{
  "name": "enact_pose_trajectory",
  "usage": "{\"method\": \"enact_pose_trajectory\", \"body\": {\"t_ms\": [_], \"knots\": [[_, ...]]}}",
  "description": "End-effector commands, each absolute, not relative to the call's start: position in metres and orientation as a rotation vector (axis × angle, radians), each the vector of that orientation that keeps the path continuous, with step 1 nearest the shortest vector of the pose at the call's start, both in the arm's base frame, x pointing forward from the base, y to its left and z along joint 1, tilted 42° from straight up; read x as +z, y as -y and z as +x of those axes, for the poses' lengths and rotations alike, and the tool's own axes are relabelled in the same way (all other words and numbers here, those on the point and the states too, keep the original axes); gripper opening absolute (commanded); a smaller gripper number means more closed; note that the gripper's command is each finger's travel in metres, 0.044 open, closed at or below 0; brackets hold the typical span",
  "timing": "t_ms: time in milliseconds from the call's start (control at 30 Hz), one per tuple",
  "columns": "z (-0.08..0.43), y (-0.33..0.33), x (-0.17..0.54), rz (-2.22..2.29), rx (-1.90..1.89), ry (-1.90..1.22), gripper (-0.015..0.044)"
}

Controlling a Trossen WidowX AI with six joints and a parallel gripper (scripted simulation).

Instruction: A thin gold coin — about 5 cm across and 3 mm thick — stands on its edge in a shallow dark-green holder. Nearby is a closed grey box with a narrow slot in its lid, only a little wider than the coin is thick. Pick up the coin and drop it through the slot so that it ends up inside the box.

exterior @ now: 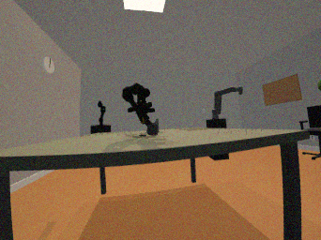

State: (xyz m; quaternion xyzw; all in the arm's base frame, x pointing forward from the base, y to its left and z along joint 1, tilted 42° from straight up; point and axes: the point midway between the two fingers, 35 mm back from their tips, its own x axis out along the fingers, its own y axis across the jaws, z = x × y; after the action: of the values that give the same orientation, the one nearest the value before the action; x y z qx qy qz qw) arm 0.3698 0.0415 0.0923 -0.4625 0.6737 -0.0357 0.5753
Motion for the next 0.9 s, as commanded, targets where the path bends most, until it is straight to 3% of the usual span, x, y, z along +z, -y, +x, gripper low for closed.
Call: {"method": "enact_pose_trajectory", "body": {"t_ms": [0, 867], "knots": [[0.369, -0.049, 0.101, -1.077, -0.083, -1.571, 0.0], [0.366, -0.063, 0.093, -0.765, -0.375, -1.476, 0.0]]}}
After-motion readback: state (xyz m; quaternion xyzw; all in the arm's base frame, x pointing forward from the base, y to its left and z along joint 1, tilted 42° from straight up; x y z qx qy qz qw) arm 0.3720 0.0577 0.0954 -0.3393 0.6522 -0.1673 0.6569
